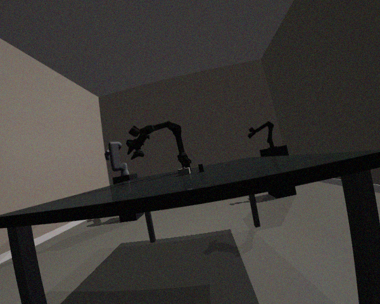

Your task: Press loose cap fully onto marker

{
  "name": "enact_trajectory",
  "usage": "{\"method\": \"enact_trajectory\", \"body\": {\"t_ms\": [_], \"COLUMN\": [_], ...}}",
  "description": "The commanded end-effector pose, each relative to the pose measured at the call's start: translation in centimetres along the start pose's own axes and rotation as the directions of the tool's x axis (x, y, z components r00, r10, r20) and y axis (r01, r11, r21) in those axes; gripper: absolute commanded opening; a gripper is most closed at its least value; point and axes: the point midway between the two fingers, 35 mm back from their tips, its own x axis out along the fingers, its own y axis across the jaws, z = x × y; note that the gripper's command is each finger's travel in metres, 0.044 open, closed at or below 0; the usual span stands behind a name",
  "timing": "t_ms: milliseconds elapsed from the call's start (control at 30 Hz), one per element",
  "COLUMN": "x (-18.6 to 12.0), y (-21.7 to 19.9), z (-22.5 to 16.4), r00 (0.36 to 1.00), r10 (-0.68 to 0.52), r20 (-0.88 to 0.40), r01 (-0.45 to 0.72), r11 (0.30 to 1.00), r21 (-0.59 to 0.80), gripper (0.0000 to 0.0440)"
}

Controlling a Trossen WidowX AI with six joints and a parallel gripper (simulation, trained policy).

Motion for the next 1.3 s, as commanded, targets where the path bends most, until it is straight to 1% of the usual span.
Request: {"method": "enact_trajectory", "body": {"t_ms": [0,633,1267], "x": [-0.4,-2.4,-5.8], "y": [0.9,7.2,14.4], "z": [1.0,5.5,8.7], "r00": [1.0,0.983,0.943], "r10": [0.021,0.158,0.307], "r20": [0.02,0.091,0.127], "r01": [-0.022,-0.161,-0.311], "r11": [1.0,0.987,0.95], "r21": [0.009,0.027,0.015], "gripper": [0.0309,0.0311,0.0311]}}
